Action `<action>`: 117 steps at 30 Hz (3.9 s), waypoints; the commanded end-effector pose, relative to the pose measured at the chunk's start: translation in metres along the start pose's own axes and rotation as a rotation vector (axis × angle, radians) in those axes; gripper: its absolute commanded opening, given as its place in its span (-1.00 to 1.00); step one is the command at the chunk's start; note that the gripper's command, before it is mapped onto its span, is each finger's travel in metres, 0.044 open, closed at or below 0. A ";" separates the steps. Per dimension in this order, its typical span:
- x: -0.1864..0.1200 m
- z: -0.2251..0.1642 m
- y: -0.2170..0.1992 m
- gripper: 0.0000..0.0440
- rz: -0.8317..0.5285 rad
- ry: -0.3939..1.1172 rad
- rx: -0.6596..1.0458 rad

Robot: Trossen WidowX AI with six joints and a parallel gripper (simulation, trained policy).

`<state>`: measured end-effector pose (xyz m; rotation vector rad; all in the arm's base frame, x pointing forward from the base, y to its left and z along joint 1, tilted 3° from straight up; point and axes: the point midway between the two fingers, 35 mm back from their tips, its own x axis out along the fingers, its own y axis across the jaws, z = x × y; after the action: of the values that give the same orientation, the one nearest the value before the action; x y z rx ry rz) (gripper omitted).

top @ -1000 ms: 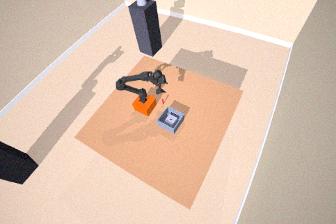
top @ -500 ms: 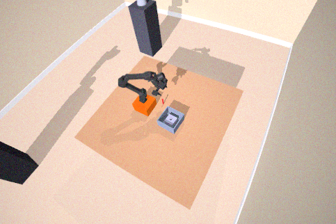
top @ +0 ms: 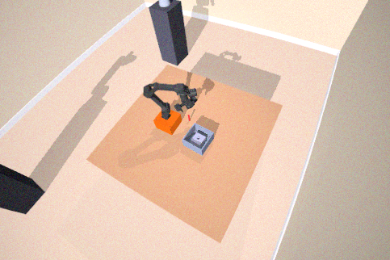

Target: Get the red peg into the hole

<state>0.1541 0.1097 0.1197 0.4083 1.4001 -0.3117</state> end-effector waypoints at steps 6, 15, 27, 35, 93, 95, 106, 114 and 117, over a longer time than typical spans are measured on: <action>0.017 -0.005 0.002 1.00 -0.125 0.077 0.107; 0.036 -0.007 0.008 1.00 -0.214 0.123 0.164; 0.053 -0.006 0.019 1.00 -0.261 0.145 0.194; 0.054 -0.004 0.028 1.00 -0.259 0.145 0.200; 0.065 -0.013 0.021 1.00 -0.349 0.186 0.211; 0.071 -0.013 0.020 1.00 -0.350 0.185 0.213; 0.108 -0.016 0.018 1.00 -0.339 0.165 0.226; 0.134 -0.017 0.014 0.99 -0.328 0.148 0.226; 0.141 -0.017 0.012 0.87 -0.330 0.146 0.221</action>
<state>0.1673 0.1361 -0.0132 0.3991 1.5851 -0.7171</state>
